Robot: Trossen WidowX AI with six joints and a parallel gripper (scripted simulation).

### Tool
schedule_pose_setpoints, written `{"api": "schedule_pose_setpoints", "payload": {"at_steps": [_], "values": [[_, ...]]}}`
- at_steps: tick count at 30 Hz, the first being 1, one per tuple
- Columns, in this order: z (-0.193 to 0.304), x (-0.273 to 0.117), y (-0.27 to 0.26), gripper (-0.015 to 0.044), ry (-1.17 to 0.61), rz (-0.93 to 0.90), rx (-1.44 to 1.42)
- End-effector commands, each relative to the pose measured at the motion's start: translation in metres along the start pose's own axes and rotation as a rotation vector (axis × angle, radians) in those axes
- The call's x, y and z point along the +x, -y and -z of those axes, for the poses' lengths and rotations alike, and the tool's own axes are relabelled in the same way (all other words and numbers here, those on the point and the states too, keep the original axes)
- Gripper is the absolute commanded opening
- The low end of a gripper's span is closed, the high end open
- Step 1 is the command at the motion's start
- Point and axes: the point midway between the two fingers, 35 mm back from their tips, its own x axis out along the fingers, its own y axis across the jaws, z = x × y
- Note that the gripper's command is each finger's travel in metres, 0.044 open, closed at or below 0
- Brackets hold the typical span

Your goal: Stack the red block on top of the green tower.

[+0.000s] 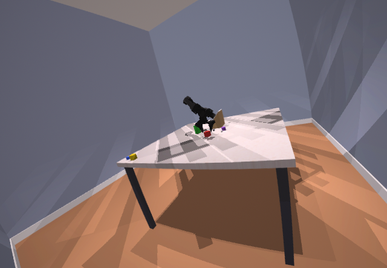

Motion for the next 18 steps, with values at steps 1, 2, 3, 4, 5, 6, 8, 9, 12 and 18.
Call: {"api": "schedule_pose_setpoints", "payload": {"at_steps": [1, 2, 3, 4, 5, 6, 8, 9, 12, 18], "values": [[0.002, 0.009, 0.001, 0.044, -0.008, 0.008, -0.006], [0.002, 0.011, 0.002, 0.044, -0.008, 0.009, -0.006], [0.002, 0.013, 0.002, 0.044, -0.008, 0.009, -0.006], [0.002, 0.014, 0.002, 0.044, -0.008, 0.009, -0.006], [0.002, 0.016, 0.002, 0.044, -0.008, 0.009, -0.006], [0.002, 0.018, 0.002, 0.044, -0.008, 0.009, -0.006], [0.003, 0.021, 0.002, 0.044, -0.008, 0.01, -0.006], [0.003, 0.022, 0.002, 0.044, -0.008, 0.01, -0.006], [0.003, 0.027, 0.002, 0.044, -0.008, 0.01, -0.006], [0.003, 0.028, 0.002, 0.044, -0.008, 0.01, -0.006]]}}
